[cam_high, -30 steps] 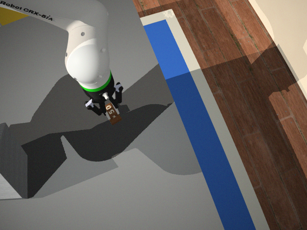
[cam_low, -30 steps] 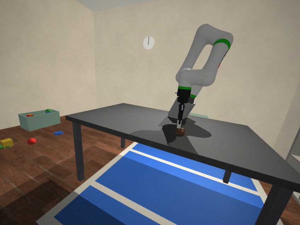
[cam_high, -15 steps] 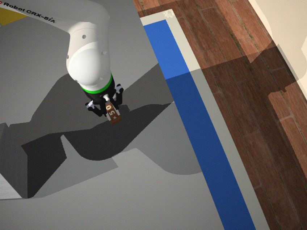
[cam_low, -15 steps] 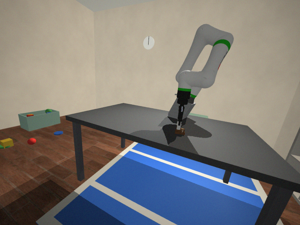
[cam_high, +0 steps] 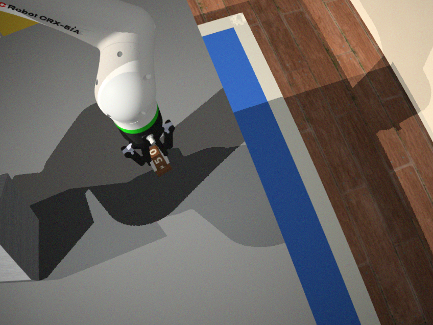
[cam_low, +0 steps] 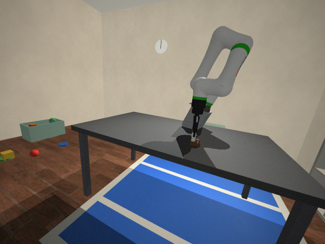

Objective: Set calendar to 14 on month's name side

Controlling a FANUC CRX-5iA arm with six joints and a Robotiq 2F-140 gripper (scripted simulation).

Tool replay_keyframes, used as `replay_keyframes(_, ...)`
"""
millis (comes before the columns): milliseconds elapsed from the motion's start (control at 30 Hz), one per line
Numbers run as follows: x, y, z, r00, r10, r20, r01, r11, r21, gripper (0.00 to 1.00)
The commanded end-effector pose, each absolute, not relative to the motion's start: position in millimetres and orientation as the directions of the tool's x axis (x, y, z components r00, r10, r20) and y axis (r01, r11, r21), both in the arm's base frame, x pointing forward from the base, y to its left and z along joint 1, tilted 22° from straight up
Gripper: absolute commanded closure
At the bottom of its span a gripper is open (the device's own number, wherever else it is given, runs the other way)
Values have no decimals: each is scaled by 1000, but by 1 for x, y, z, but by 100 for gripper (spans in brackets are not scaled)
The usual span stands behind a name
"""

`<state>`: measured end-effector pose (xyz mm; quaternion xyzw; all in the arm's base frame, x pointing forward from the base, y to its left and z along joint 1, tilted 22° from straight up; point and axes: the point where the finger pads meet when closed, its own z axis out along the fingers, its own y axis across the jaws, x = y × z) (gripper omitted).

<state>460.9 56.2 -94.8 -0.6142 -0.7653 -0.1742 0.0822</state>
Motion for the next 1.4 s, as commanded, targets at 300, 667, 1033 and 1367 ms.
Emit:
replay_keyframes(300,461,56,-95,-232,912,340,969,185,166,84)
replay_keyframes(667,461,56,-95,-232,912,340,969,185,166,84)
replay_keyframes(1033,461,56,-96,-232,912,340,969,185,166,84)
replay_keyframes(1367,461,58,-100,-232,912,339,969,185,166,84)
